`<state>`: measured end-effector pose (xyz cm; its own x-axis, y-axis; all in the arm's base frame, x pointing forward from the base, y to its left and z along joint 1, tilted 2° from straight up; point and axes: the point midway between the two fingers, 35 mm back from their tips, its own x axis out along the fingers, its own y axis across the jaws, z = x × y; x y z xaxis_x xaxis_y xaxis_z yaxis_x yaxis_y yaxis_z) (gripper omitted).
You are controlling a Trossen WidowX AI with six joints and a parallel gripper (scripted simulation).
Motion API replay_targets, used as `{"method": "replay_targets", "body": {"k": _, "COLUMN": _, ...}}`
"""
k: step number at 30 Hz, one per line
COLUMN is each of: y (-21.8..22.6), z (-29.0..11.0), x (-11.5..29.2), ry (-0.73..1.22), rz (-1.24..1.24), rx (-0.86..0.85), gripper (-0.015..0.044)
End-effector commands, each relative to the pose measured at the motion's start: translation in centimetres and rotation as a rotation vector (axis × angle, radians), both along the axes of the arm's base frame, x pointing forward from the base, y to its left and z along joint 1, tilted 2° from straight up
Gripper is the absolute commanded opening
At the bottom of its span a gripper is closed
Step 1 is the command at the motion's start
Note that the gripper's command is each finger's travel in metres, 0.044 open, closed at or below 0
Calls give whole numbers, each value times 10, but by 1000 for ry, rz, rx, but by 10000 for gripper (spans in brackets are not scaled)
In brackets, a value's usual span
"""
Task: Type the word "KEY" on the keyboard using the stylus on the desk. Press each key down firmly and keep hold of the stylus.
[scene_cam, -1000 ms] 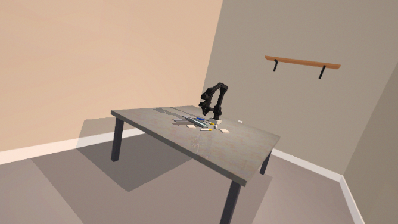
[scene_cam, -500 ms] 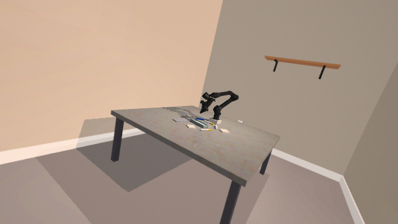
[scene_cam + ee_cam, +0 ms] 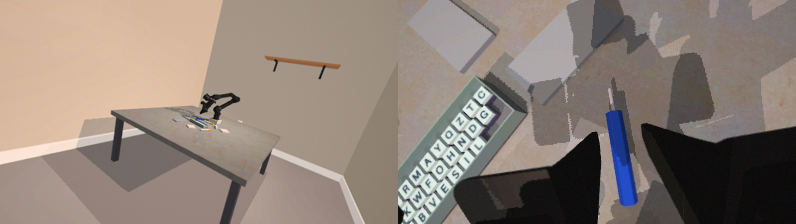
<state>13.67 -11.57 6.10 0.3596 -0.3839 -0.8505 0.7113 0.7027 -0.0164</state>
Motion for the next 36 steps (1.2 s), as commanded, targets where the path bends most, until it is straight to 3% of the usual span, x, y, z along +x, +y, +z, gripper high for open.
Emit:
{"method": "replay_targets", "body": {"k": 1, "y": 0, "z": -4, "x": -2, "ry": 5, "rz": -7, "rx": -1, "gripper": 150}}
{"method": "replay_targets", "body": {"k": 36, "y": 0, "z": -19, "x": -1, "ry": 5, "rz": -7, "rx": -1, "gripper": 150}}
